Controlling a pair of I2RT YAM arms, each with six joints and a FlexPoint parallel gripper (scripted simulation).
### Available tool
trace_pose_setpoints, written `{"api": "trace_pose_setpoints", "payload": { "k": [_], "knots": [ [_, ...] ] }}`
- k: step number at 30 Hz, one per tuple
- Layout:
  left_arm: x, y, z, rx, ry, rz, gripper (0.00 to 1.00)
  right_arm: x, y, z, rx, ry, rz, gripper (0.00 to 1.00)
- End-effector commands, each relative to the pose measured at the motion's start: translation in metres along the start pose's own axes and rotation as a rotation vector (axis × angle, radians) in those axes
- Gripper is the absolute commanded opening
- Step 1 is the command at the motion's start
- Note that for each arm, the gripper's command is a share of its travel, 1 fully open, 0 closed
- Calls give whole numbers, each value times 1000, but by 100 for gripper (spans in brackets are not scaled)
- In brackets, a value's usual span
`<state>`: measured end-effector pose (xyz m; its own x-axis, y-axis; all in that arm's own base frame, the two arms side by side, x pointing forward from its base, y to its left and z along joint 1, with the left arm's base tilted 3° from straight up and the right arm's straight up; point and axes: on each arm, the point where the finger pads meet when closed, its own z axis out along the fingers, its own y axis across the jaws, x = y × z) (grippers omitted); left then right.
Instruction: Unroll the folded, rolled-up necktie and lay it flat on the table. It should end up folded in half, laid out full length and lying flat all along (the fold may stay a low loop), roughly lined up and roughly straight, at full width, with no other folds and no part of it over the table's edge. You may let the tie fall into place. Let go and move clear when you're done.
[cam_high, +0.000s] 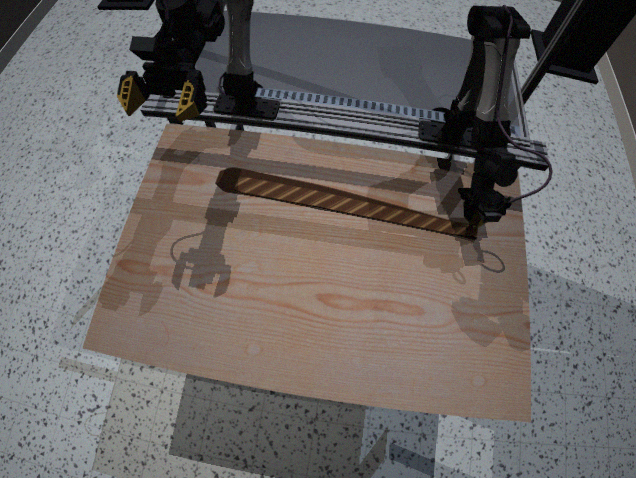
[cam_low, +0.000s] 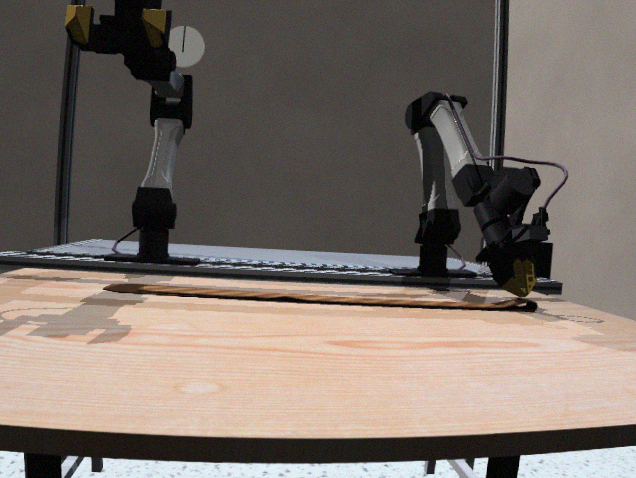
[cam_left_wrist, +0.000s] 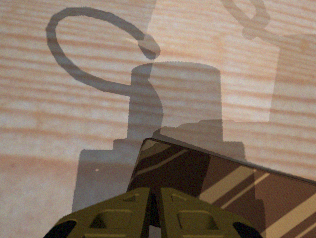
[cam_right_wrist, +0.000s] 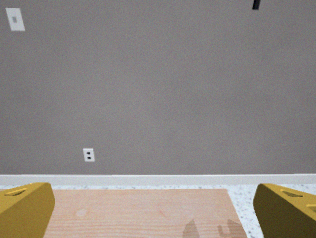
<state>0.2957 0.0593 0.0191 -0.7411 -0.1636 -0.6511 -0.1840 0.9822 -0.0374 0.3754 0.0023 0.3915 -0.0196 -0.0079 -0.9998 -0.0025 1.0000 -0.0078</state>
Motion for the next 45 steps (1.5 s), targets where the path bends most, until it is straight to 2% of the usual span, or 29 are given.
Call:
{"api": "trace_pose_setpoints", "payload": {
  "k": [1,17,30,45],
  "knots": [
    [-7,2,-3,-1,-13,-5,7,-6,-1,2,-2,-8,8,100],
    [-7,2,-3,-1,-13,-5,7,-6,-1,2,-2,-8,8,100],
    [-19,-2,-13,5,-47,0,18,-6,-1,2,-2,-8,8,100],
    [-66,-17,-51,31,-180,20,34,-6,-1,2,-2,-8,8,100]
  ]
}}
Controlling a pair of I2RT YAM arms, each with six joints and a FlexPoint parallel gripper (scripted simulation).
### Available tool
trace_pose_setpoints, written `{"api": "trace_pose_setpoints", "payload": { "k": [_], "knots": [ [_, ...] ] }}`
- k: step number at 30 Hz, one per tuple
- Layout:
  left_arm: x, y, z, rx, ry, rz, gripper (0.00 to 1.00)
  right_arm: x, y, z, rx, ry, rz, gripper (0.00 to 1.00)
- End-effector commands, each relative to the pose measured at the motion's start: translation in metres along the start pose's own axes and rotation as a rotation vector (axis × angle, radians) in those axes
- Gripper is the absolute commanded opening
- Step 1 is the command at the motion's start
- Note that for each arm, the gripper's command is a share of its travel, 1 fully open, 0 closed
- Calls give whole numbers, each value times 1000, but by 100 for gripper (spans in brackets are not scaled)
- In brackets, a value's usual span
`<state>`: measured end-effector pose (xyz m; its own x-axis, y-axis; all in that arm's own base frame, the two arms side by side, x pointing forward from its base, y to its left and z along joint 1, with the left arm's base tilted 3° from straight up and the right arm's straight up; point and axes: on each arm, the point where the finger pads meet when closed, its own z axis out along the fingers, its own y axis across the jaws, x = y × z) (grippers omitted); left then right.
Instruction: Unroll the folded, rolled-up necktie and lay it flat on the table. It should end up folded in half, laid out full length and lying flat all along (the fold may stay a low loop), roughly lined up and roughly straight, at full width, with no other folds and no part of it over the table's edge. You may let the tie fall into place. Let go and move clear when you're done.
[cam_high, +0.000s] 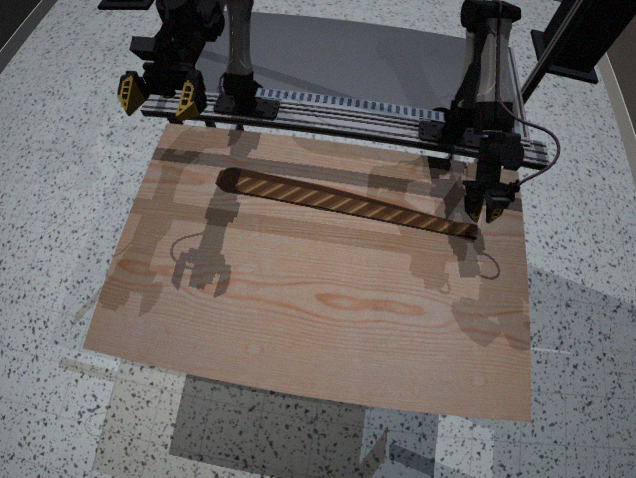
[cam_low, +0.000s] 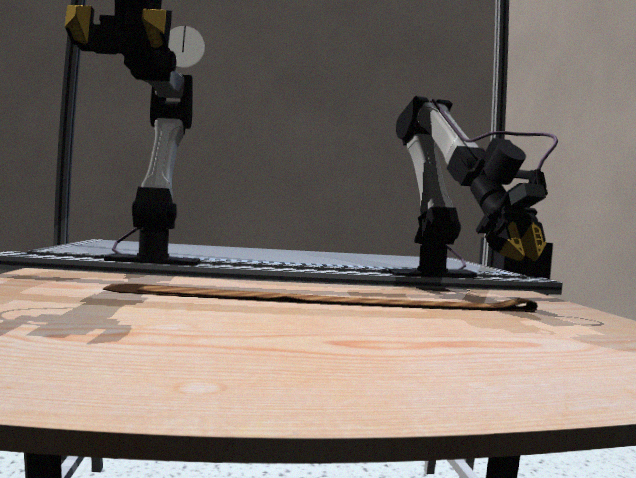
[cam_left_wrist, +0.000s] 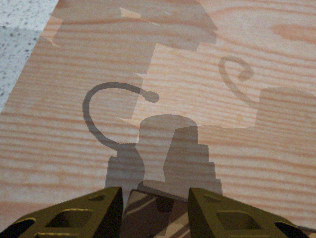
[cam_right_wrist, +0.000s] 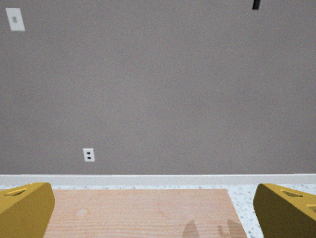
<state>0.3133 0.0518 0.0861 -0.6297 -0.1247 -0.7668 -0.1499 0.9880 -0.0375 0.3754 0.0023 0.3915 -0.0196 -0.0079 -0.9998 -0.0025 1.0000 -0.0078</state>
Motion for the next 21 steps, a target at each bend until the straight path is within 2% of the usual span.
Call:
{"api": "trace_pose_setpoints", "payload": {
  "k": [1,17,21],
  "knots": [
    [-12,-3,-9,6,-17,-5,34,-6,-1,2,-2,-8,8,100],
    [-87,-24,-51,43,-208,23,49,-6,-1,2,-2,-8,8,100],
    [-98,-27,-57,48,-235,27,51,-6,-1,2,-2,-8,8,100]
  ]
}}
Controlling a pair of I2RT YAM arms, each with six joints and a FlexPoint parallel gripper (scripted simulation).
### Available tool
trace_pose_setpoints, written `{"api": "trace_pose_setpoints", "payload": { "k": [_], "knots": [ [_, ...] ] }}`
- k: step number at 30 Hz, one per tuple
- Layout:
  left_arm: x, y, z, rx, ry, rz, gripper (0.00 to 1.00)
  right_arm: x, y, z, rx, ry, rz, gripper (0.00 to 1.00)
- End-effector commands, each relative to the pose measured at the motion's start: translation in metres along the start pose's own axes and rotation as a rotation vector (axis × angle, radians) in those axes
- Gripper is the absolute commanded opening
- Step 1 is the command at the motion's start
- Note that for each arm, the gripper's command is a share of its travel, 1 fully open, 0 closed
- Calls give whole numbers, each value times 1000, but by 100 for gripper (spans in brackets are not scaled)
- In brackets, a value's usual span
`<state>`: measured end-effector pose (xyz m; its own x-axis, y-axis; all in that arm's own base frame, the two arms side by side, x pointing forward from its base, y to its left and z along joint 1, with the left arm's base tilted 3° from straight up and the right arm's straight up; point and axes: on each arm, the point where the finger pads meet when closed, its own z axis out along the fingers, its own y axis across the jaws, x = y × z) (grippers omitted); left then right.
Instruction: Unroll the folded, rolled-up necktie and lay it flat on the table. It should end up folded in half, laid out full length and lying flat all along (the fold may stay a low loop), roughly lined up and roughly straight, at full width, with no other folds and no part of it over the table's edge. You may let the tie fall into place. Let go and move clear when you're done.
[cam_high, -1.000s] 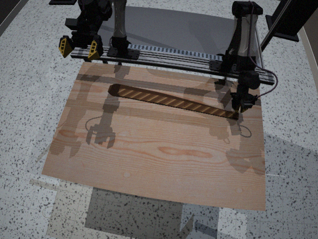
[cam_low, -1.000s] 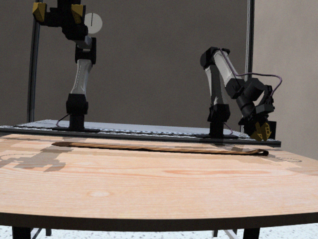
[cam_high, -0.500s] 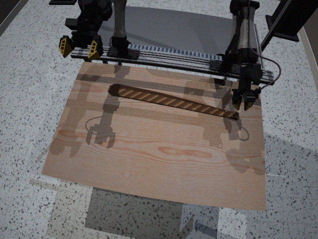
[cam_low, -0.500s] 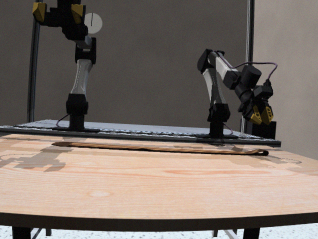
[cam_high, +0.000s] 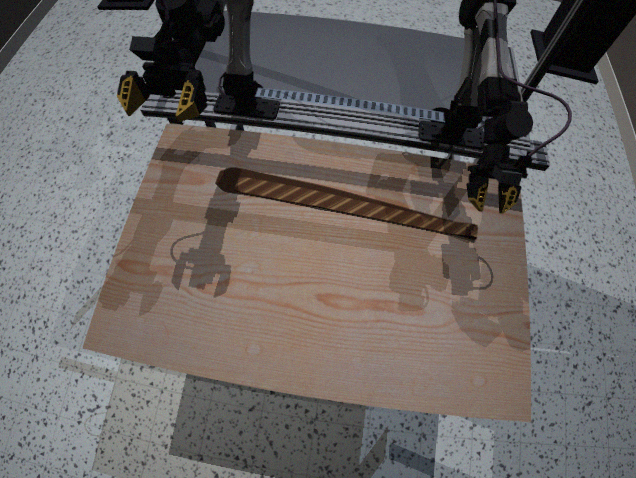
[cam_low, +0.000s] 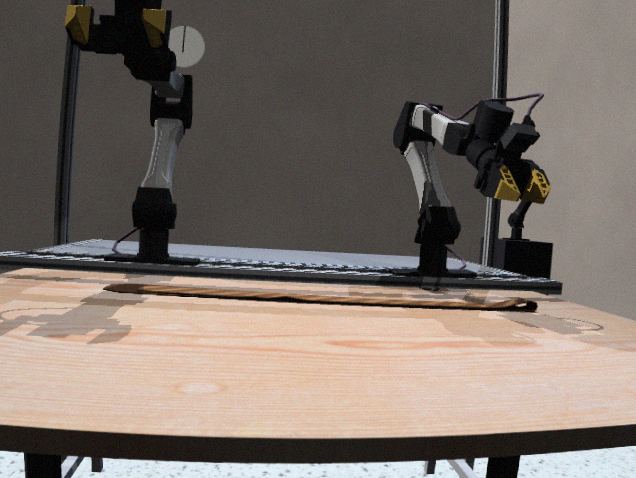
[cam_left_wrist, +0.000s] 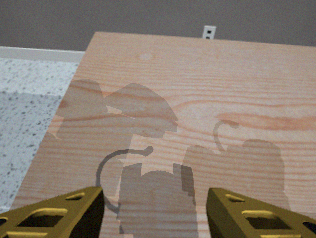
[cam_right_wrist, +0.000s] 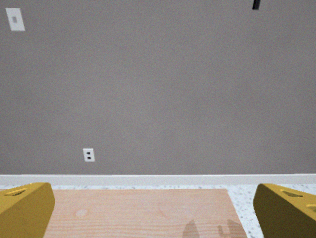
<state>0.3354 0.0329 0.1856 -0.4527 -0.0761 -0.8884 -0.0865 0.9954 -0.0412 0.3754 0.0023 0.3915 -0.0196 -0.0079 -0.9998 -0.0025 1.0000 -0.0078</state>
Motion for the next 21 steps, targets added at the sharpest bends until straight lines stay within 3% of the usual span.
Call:
{"api": "trace_pose_setpoints", "payload": {
  "k": [1,13,21],
  "knots": [
    [-17,-2,-8,-5,-31,-2,53,-6,-1,2,-2,-8,8,100],
    [-88,-19,-28,26,-192,23,65,-6,-1,2,-2,-8,8,100],
    [-120,-27,-37,41,-267,35,71,-6,-1,2,-2,-8,8,100]
  ]
}}
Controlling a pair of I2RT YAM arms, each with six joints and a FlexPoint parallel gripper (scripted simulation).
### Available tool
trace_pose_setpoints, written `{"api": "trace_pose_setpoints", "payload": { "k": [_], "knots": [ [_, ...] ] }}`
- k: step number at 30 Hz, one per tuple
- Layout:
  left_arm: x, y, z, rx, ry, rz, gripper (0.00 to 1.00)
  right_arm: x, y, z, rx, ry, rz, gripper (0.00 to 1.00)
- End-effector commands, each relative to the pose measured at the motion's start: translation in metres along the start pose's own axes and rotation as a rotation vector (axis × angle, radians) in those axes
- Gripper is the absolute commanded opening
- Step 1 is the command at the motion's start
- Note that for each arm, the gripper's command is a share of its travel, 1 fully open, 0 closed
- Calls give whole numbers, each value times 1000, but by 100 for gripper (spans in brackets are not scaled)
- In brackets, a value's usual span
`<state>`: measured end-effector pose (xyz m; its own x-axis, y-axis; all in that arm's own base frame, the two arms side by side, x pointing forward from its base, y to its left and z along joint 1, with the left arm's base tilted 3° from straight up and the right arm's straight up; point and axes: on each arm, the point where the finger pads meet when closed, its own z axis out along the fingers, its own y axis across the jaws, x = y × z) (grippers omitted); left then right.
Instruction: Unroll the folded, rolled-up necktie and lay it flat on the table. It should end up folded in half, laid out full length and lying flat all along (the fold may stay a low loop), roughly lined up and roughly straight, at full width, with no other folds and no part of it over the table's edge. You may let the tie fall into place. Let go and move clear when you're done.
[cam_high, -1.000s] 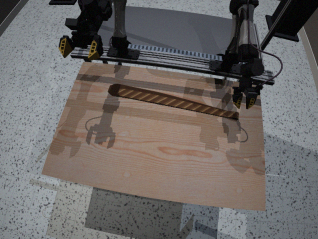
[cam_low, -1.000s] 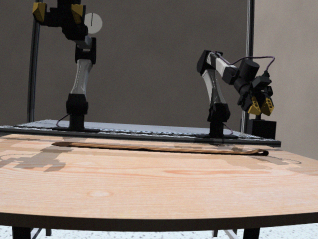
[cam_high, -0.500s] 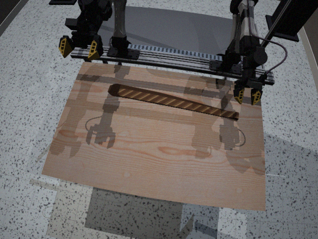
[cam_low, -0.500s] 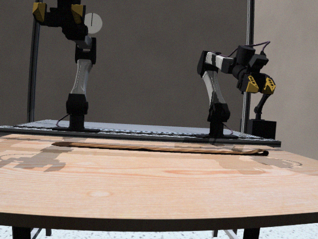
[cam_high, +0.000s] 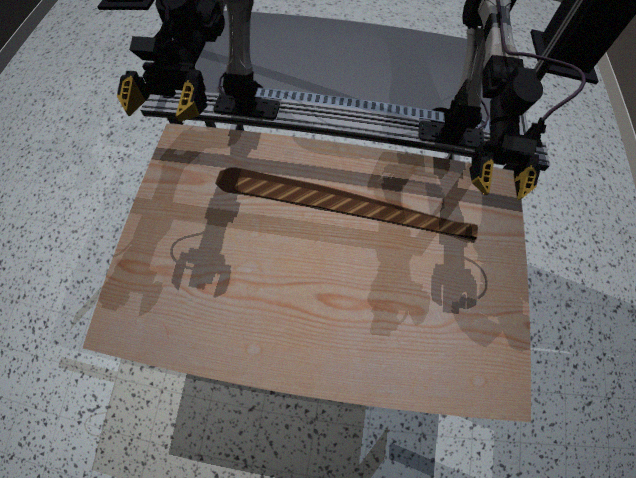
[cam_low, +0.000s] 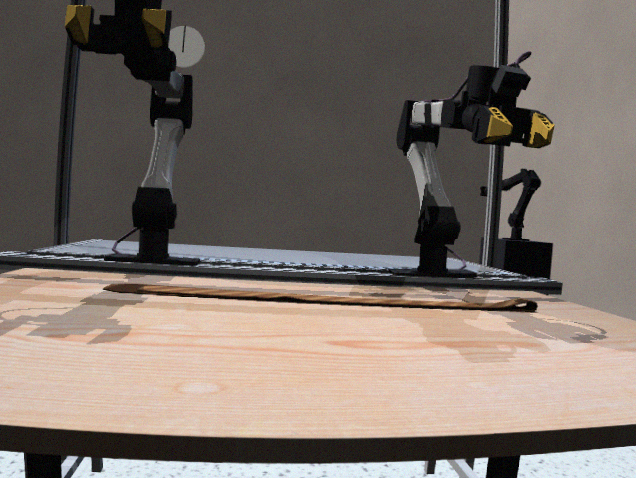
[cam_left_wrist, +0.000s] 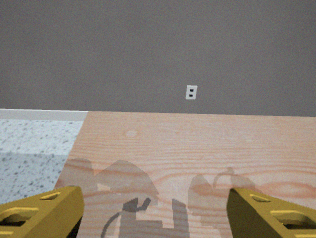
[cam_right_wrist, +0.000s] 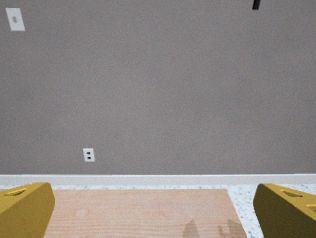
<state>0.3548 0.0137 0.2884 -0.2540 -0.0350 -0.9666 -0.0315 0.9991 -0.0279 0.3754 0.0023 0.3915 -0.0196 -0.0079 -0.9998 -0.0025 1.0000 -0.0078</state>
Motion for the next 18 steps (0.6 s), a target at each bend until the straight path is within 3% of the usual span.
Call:
{"api": "trace_pose_setpoints", "payload": {
  "k": [1,18],
  "knots": [
    [-28,-2,-2,-4,-63,6,72,-6,-1,2,-2,-8,8,100],
    [-91,-15,-5,23,-201,28,88,-6,-1,2,-2,-8,8,100]
  ]
}}
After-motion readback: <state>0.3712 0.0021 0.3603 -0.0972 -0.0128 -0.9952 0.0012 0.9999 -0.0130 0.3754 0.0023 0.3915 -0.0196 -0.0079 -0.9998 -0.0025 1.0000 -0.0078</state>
